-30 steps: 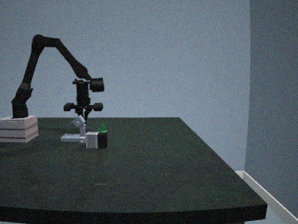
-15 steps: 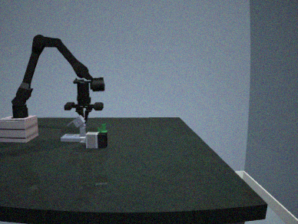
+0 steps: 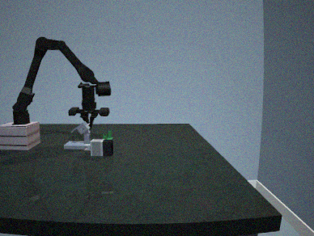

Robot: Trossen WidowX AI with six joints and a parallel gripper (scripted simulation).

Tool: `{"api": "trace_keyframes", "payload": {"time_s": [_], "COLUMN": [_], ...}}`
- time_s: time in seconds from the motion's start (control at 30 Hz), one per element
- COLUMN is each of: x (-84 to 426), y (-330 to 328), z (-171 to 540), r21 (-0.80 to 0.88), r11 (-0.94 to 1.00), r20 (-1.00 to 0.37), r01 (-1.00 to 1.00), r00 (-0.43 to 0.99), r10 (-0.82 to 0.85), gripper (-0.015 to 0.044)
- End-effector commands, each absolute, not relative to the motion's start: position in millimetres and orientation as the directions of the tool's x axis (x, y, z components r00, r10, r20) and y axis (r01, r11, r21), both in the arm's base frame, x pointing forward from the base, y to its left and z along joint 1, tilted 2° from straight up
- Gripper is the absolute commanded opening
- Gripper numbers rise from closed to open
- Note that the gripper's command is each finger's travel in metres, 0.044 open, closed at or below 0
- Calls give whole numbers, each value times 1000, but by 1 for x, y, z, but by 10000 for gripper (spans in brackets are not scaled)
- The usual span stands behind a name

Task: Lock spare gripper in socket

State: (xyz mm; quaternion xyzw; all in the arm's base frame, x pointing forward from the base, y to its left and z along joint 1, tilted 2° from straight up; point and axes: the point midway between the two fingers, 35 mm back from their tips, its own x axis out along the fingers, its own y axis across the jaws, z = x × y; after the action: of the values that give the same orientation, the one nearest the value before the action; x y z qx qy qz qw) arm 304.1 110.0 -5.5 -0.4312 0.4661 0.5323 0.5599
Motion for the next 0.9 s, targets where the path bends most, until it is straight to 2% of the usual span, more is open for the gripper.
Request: {"api": "trace_keyframes", "payload": {"time_s": [0.0,0.87], "x": [306,308], "y": [114,132], "z": [-4,-2], "r21": [12,28], "r11": [67,66], "r20": [-981,-981], "r01": [-998,-997], "r00": [1,-15], "r10": [195,192], "gripper": [0,0]}}
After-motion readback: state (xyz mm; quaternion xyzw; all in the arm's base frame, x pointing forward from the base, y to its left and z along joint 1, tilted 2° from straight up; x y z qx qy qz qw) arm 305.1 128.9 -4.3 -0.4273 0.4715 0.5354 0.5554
